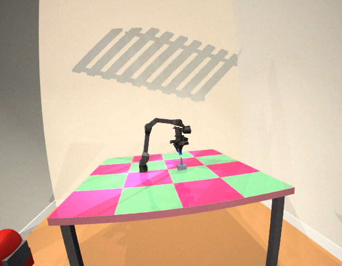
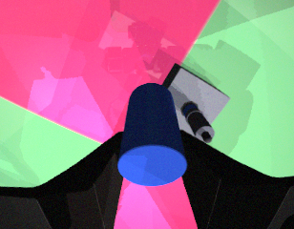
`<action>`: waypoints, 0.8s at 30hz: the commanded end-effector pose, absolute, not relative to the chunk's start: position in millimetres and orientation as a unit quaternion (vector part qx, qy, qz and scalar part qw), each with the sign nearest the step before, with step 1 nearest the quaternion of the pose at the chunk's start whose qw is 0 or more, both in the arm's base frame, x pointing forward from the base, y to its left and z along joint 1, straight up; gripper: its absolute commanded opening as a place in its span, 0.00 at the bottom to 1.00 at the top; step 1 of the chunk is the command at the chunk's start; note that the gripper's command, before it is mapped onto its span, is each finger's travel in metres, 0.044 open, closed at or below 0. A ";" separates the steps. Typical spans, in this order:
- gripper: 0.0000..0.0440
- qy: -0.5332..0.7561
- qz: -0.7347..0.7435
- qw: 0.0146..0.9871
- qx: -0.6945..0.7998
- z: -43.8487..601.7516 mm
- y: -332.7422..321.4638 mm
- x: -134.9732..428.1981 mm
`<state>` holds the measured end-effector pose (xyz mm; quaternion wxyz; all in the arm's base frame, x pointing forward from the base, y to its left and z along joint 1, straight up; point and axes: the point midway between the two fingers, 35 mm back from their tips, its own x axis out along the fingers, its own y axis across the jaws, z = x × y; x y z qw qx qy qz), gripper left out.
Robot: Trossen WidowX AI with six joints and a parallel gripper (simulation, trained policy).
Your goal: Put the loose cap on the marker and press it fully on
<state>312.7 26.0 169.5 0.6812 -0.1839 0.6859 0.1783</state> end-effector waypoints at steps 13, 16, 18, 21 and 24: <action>0.02 0.705 0.144 0.680 -0.138 177.4 -27.0 310.6; 0.01 0.709 0.143 0.678 -0.131 175.5 -30.2 309.6; 0.01 0.712 0.144 0.675 -0.127 172.4 -30.9 308.9; 0.00 0.717 0.145 0.671 -0.122 167.5 -31.3 308.2; 0.00 0.720 0.146 0.668 -0.118 162.3 -31.6 308.1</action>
